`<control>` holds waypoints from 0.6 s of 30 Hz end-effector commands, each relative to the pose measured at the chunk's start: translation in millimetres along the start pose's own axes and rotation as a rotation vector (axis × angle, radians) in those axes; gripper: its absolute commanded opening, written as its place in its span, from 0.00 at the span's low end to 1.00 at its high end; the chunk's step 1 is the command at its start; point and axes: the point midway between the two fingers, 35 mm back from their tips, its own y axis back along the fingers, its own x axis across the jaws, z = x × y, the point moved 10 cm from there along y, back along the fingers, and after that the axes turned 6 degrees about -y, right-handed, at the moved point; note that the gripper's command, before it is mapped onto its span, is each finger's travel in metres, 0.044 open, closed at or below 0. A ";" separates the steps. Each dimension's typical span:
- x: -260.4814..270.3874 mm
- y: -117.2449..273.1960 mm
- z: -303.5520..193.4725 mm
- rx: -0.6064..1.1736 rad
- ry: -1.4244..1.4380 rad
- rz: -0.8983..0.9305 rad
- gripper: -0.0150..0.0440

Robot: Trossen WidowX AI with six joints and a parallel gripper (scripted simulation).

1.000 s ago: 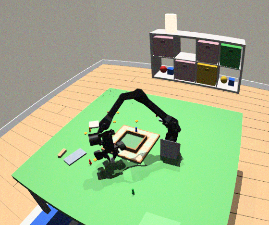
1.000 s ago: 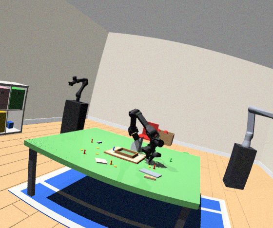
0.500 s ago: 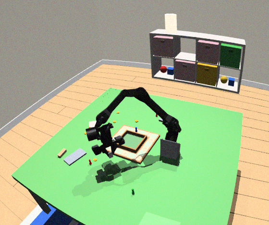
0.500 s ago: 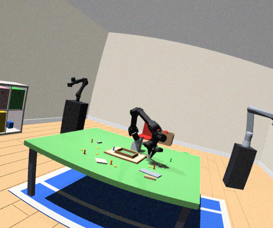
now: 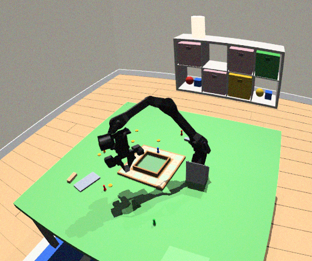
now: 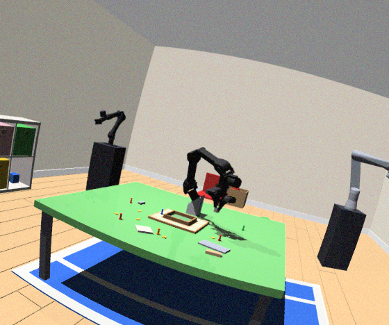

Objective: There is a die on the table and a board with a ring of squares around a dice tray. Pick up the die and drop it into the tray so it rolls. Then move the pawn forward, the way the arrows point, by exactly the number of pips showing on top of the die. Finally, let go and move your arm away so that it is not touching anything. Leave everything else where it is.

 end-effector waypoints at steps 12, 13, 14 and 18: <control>-29.9 -2.4 32.0 0.008 0.417 0.001 0.25; -32.1 -2.8 34.0 0.009 0.447 0.002 0.25; -34.3 -3.1 36.0 0.009 0.476 0.002 0.25; -43.2 -4.7 43.7 0.009 0.595 0.003 0.25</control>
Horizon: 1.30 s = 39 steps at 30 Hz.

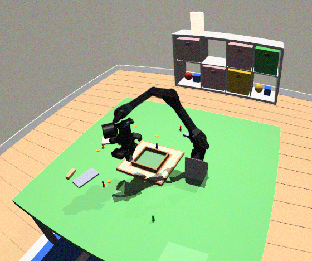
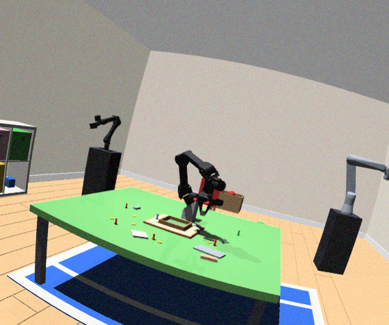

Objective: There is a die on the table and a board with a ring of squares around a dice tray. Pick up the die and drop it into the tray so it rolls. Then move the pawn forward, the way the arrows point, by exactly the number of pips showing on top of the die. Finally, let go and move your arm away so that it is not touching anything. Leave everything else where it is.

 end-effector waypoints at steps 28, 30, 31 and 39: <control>-88.8 -17.6 4.9 -0.001 0.920 -0.008 0.25; -94.2 -19.0 4.2 0.000 0.979 -0.009 0.25; -96.9 -19.8 3.8 0.000 1.008 -0.009 0.25; -118.2 -26.0 -0.3 0.004 1.244 -0.013 0.25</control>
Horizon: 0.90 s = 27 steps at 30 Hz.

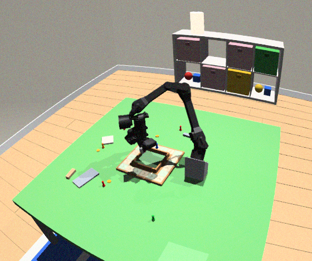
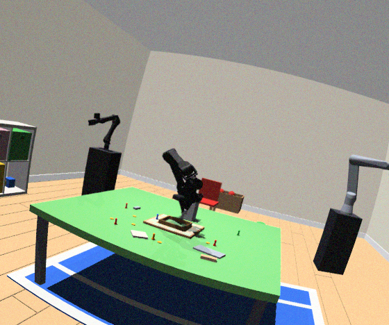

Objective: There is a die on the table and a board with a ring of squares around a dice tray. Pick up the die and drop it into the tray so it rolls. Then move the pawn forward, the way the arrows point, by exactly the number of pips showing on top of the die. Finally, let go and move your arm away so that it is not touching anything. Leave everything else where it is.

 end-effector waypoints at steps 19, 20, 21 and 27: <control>-4.9 -14.5 -41.8 0.011 0.460 0.000 0.25; -5.8 -15.3 -42.9 0.000 0.460 0.012 0.25; -7.1 -16.8 -44.7 -0.019 0.460 0.032 0.25; -16.9 -26.3 -58.0 -0.177 0.458 0.158 0.25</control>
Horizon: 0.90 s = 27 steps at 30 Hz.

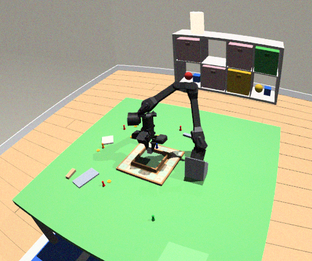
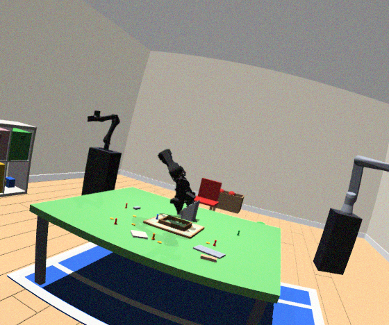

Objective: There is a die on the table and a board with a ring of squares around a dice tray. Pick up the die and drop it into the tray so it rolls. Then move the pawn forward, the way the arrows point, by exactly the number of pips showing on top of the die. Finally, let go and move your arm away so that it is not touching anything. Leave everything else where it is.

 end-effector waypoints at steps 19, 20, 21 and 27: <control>2.3 -31.2 -62.7 -0.689 0.026 0.026 0.25; 2.7 -32.0 -64.1 -0.703 0.027 0.020 0.25; 2.8 -32.2 -64.5 -0.708 0.027 0.017 0.25; -6.8 3.5 -81.7 -0.708 0.027 0.017 0.25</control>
